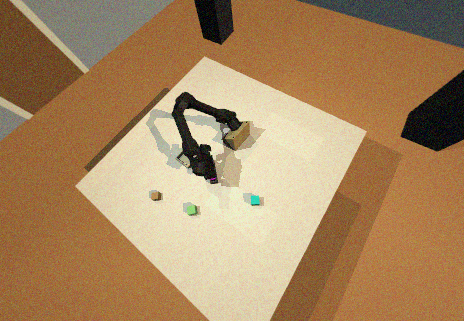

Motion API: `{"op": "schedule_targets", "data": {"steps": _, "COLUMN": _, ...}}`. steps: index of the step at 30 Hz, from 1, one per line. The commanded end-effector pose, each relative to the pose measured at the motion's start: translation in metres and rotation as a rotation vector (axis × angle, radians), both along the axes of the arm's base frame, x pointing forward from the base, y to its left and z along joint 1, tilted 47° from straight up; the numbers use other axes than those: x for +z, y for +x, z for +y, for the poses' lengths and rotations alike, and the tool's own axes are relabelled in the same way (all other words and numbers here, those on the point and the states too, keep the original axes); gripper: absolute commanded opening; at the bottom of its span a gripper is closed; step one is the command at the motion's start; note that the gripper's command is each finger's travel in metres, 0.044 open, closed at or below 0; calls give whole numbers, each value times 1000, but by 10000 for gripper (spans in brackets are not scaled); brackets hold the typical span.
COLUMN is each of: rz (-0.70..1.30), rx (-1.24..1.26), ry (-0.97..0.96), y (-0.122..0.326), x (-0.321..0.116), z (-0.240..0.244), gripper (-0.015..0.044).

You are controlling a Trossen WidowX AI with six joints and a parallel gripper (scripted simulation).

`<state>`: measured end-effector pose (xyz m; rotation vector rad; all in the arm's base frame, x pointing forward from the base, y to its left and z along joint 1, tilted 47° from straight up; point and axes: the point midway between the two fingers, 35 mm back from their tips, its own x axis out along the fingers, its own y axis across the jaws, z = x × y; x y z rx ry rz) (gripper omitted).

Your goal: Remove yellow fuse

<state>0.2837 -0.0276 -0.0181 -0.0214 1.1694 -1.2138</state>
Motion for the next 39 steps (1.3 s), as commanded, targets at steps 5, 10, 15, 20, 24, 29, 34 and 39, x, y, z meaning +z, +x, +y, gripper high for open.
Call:
{"op": "schedule_targets", "data": {"steps": 5, "rz": -10, "rx": -4, "ry": 5, "y": 2, "x": 3, "z": 4, "gripper": 0}}
{"op": "schedule_targets", "data": {"steps": 10, "rz": -9, "rx": -4, "ry": 5, "y": 3, "x": 5, "z": 6, "gripper": 0}}
{"op": "schedule_targets", "data": {"steps": 15, "rz": -9, "rx": -4, "ry": 5, "y": 3, "x": 7, "z": 8, "gripper": 0}}
{"op": "schedule_targets", "data": {"steps": 20, "rz": -9, "rx": -4, "ry": 6, "y": 4, "x": 13, "z": 14, "gripper": 0}}
{"op": "schedule_targets", "data": {"steps": 24, "rz": -9, "rx": -4, "ry": 6, "y": 5, "x": 17, "z": 19, "gripper": 0}}
{"op": "schedule_targets", "data": {"steps": 29, "rz": -9, "rx": -4, "ry": 6, "y": 5, "x": 20, "z": 22, "gripper": 0}}
{"op": "schedule_targets", "data": {"steps": 34, "rz": -9, "rx": -3, "ry": 10, "y": 8, "x": 28, "z": 15, "gripper": 0}}
{"op": "schedule_targets", "data": {"steps": 39, "rz": -10, "rx": 0, "ry": 20, "y": 15, "x": 56, "z": -11, "gripper": 0}}
